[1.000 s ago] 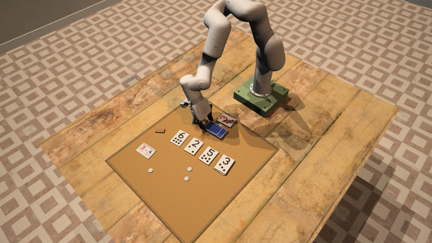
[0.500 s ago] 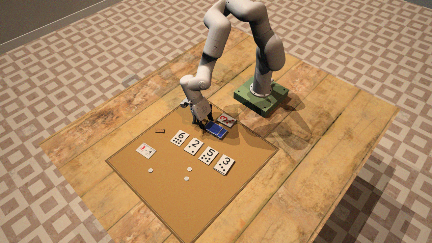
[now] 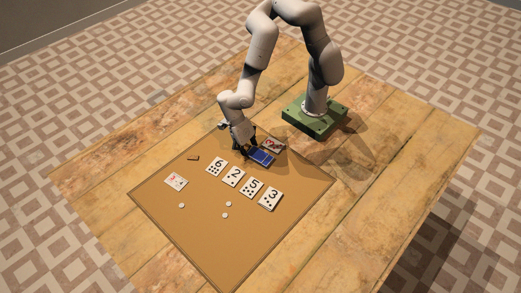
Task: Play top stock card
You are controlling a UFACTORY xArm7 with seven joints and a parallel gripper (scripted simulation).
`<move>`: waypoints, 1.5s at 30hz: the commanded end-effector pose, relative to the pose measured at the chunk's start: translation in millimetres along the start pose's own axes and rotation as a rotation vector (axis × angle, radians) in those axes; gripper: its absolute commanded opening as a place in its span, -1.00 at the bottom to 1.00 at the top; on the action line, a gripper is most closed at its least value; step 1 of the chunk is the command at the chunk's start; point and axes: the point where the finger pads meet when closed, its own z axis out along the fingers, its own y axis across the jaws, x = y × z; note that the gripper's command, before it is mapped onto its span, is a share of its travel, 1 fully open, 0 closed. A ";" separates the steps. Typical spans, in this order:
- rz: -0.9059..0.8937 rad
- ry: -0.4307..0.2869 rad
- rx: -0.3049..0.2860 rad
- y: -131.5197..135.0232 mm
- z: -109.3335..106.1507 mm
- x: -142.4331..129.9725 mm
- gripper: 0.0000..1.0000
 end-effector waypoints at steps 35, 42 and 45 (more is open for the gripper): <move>-0.001 0.002 0.003 -1.4 -64.7 -25.4 0.47; -0.001 0.002 0.003 -1.4 -81.4 -32.2 0.47; -0.001 0.002 0.003 -1.4 -86.6 -34.3 0.47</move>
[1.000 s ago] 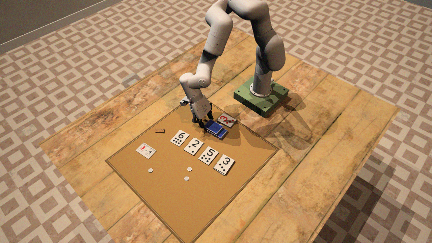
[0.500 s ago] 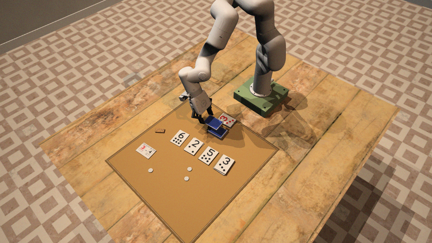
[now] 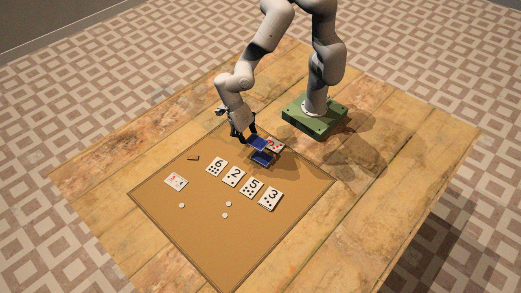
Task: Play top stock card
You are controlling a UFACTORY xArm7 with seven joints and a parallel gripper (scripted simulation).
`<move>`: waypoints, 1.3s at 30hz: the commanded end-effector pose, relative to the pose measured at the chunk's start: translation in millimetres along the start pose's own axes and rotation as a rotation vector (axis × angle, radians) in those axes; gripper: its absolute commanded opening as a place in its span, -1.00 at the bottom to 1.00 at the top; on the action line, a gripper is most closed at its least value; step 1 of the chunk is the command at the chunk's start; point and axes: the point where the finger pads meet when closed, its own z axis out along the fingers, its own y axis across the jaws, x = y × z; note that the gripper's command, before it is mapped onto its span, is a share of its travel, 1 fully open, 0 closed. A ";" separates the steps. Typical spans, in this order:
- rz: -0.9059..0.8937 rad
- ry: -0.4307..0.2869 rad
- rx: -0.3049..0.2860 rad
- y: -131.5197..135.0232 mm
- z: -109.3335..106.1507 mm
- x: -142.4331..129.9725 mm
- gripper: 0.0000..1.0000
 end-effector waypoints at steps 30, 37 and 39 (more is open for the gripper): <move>-0.001 0.002 0.003 -1.1 -14.5 -5.2 0.47; -0.001 0.002 0.003 -1.1 -13.6 -7.4 0.47; -0.001 0.002 0.003 -1.0 -12.5 -10.1 0.47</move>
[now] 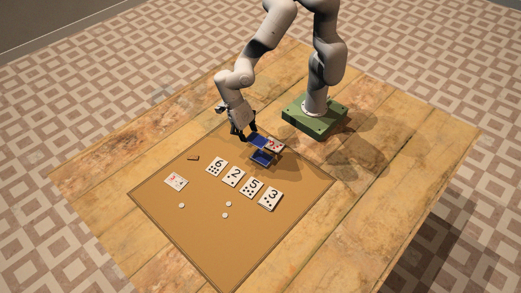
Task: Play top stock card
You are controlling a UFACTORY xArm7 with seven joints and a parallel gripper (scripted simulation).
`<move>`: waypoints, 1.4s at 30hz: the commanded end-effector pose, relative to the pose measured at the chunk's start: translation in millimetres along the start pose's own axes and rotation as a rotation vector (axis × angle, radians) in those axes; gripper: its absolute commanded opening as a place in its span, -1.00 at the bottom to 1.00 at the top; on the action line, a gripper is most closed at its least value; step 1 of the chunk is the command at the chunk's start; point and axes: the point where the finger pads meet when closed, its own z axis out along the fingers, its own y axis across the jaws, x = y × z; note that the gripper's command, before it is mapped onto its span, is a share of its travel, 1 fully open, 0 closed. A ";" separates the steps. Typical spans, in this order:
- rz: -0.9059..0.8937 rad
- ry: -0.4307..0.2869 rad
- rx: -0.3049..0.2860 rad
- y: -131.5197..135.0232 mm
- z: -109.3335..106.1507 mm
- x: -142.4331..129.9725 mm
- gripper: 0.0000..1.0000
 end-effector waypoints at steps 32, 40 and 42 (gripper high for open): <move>-0.002 0.002 0.003 1.2 51.7 -130.5 0.47; -0.002 0.002 0.003 1.5 56.5 -142.4 0.47; -0.002 0.002 0.003 1.5 56.6 -142.8 0.47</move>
